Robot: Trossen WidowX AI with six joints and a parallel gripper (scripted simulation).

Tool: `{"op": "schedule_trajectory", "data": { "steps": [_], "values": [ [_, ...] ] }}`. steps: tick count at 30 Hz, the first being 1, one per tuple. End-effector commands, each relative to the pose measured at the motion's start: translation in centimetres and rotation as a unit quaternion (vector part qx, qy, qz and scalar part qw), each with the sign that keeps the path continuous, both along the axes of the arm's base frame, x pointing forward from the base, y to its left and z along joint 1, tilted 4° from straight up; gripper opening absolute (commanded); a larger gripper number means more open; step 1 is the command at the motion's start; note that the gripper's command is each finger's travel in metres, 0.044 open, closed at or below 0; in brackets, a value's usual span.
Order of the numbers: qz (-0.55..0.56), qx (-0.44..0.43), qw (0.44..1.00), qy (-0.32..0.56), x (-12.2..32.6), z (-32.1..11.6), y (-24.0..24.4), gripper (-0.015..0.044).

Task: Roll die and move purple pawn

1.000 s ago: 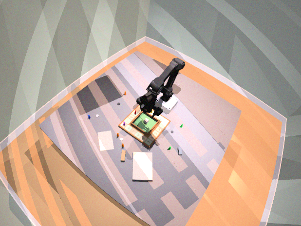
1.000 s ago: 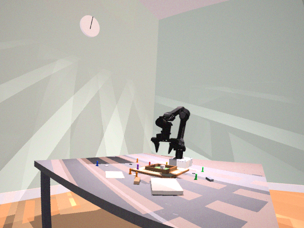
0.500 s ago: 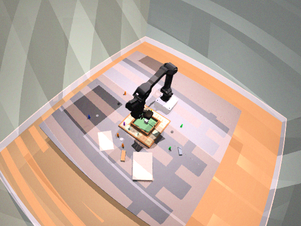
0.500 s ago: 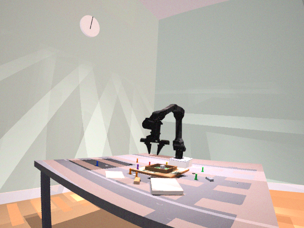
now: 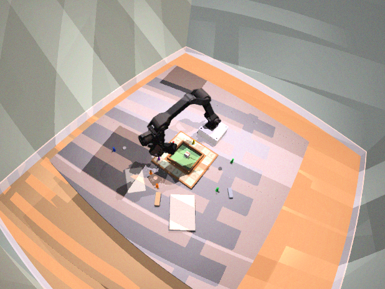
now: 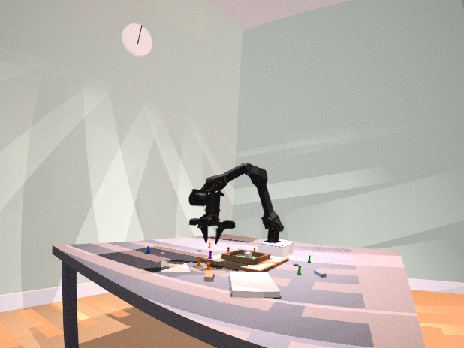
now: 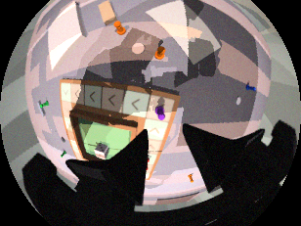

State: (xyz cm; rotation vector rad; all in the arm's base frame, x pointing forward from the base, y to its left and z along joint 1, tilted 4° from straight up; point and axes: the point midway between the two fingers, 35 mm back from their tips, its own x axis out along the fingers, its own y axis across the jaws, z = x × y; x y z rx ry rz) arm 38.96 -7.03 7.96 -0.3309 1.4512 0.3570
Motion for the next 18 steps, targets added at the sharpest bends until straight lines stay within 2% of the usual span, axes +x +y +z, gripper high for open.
{"op": "schedule_trajectory", "data": {
  "steps": [1, 18],
  "values": [
    [0.005, -0.002, 1.0, -0.004, 0.3, -0.8, 0.1, 0.02],
    [0.005, -0.002, 1.0, -0.004, 0.6, -3.0, 0.2, 0.02]
  ]
}}
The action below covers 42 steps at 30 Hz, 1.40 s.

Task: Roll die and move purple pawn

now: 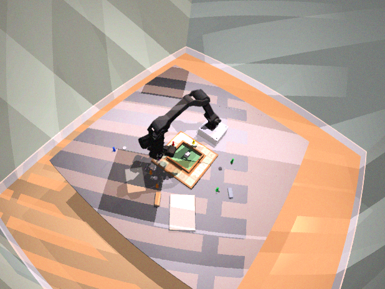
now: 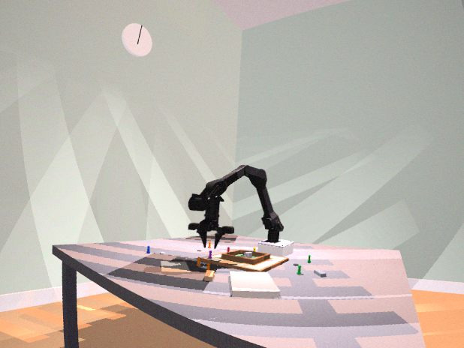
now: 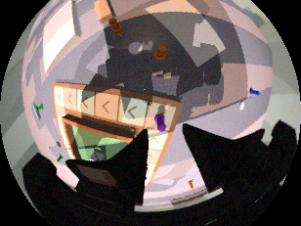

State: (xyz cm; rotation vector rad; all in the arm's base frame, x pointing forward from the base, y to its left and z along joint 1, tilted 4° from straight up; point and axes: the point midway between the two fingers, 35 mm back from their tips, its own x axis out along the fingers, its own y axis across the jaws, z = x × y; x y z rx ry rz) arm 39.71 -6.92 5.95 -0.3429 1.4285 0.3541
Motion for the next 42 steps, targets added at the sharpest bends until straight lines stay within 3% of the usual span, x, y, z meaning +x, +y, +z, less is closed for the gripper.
{"op": "schedule_trajectory", "data": {
  "steps": [1, 17, 22, 33, 42],
  "values": [
    [0.002, 0.001, 1.0, 0.008, -0.2, -1.2, 0.1, 0.02],
    [0.002, 0.001, 1.0, 0.008, -0.1, -3.4, 0.2, 0.02],
    [0.002, 0.001, 1.0, 0.008, -0.1, -3.4, 0.2, 0.0069],
    [0.002, 0.001, 1.0, 0.008, -0.1, -3.3, 0.1, 0.0],
    [0.006, -0.003, 1.0, 0.005, 0.3, 1.7, -0.4, 0.0]
  ]
}}
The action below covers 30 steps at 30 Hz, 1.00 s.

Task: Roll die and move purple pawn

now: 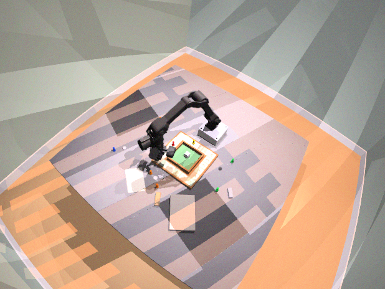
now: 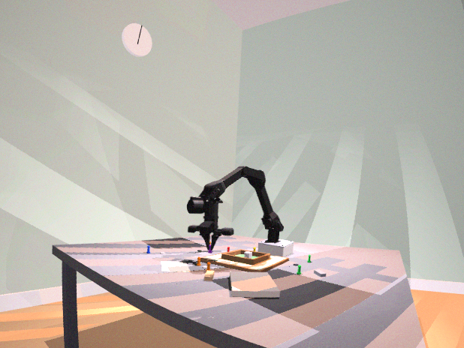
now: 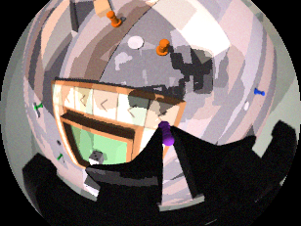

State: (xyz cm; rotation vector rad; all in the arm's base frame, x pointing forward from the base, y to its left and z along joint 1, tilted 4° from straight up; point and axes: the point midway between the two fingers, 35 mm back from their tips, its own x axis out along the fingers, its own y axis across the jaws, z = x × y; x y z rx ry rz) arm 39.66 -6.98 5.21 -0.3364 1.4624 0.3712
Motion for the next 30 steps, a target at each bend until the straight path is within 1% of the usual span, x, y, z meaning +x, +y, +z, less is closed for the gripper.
{"op": "schedule_trajectory", "data": {
  "steps": [1, 12, 15, 19, 30],
  "values": [
    [0.003, -0.006, 1.0, -0.014, 0.4, 3.0, -0.3, 0.0],
    [-0.001, -0.003, 1.0, -0.011, -0.6, 9.2, -0.7, 0.0],
    [-0.001, -0.003, 1.0, -0.01, -0.8, 10.0, -0.7, 0.0],
    [-0.001, -0.003, 1.0, -0.01, -0.7, 9.8, -0.5, 0.0],
    [-0.001, -0.001, 1.0, -0.01, -0.4, 5.4, 2.4, 0.0]
  ]
}}
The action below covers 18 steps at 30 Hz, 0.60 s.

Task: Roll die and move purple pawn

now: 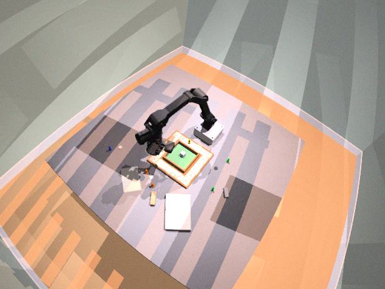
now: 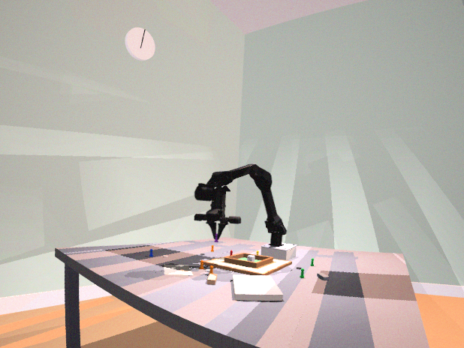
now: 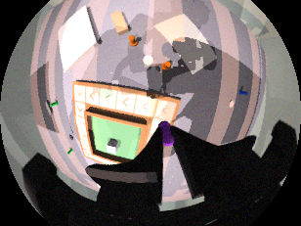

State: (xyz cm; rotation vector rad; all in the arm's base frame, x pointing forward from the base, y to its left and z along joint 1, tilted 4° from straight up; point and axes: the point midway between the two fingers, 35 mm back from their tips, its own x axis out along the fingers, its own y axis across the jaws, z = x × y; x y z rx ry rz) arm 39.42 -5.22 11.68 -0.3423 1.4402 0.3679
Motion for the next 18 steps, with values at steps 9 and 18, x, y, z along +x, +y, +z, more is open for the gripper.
{"op": "schedule_trajectory", "data": {
  "steps": [9, 18],
  "values": [
    [-0.002, 0.0, 1.0, 0.001, -0.5, -4.0, 2.8, 0.0],
    [-0.002, 0.0, 1.0, 0.001, -0.2, -7.4, 2.9, 0.0]
  ]
}}
